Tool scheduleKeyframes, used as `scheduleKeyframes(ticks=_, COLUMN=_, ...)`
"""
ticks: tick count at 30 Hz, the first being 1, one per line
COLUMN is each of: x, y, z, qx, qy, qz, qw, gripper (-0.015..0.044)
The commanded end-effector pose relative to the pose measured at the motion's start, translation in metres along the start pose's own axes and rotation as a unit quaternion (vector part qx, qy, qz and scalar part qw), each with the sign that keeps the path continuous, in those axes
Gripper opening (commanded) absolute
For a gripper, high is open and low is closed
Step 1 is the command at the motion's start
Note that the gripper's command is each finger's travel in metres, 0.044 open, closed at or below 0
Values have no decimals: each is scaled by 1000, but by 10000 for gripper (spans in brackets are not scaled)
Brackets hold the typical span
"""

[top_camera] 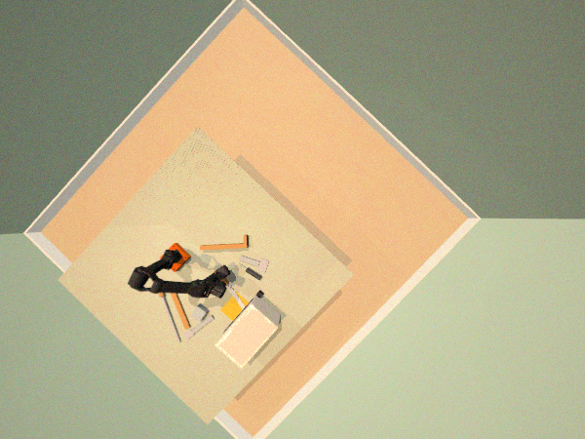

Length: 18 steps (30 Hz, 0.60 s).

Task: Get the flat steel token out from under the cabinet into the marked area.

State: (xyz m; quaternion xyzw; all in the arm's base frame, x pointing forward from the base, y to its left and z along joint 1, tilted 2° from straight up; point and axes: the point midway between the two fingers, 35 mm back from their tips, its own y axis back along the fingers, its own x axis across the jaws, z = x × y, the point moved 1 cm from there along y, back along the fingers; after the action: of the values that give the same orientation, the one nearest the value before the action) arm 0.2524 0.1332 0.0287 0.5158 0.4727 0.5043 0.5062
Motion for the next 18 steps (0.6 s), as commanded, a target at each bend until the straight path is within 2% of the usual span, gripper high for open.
scheduleKeyframes(ticks=1, x=0, y=-1, z=-7, qx=2, qy=-2, qz=0, qw=1000, gripper=0)
scheduleKeyframes(ticks=18, x=1, y=-1, z=-32, qx=3, qy=-2, qz=0, qw=1000, gripper=0)
